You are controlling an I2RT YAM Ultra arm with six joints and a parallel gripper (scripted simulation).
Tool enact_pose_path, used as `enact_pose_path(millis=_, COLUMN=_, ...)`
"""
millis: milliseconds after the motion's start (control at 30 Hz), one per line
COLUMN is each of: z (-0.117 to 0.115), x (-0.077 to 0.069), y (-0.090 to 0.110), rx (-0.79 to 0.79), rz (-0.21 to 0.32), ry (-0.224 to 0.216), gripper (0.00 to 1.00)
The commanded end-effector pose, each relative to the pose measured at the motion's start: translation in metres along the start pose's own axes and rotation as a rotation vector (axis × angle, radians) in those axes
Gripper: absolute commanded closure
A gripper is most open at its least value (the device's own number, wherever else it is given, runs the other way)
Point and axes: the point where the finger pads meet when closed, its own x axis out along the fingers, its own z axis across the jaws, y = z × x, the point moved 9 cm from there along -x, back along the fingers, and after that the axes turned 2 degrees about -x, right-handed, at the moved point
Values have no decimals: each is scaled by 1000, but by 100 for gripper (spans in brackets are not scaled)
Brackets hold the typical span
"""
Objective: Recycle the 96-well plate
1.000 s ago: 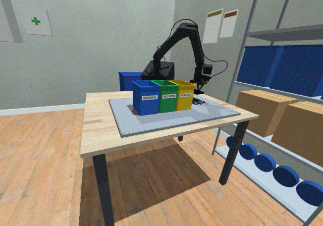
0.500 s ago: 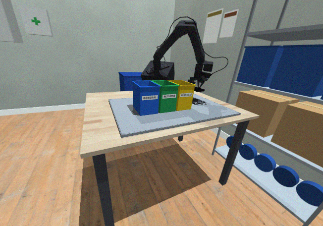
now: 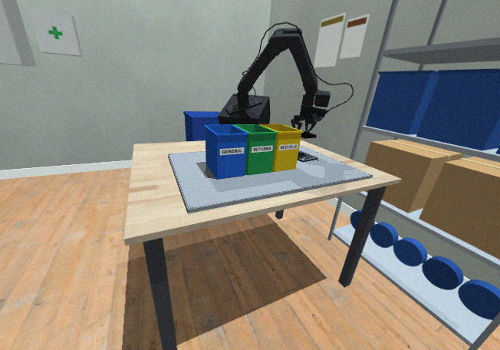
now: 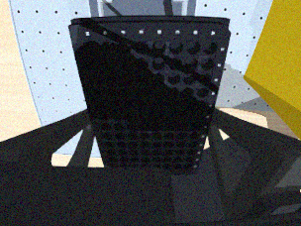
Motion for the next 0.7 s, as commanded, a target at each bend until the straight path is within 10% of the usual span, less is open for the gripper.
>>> enact_pose_path(millis=0, z=10, x=-28, y=-10, rx=12, rz=-42, ry=-44, gripper=100)
enact_pose_path(millis=667, z=9, x=-58, y=-9, rx=12, rz=-41, ry=-44, gripper=100)
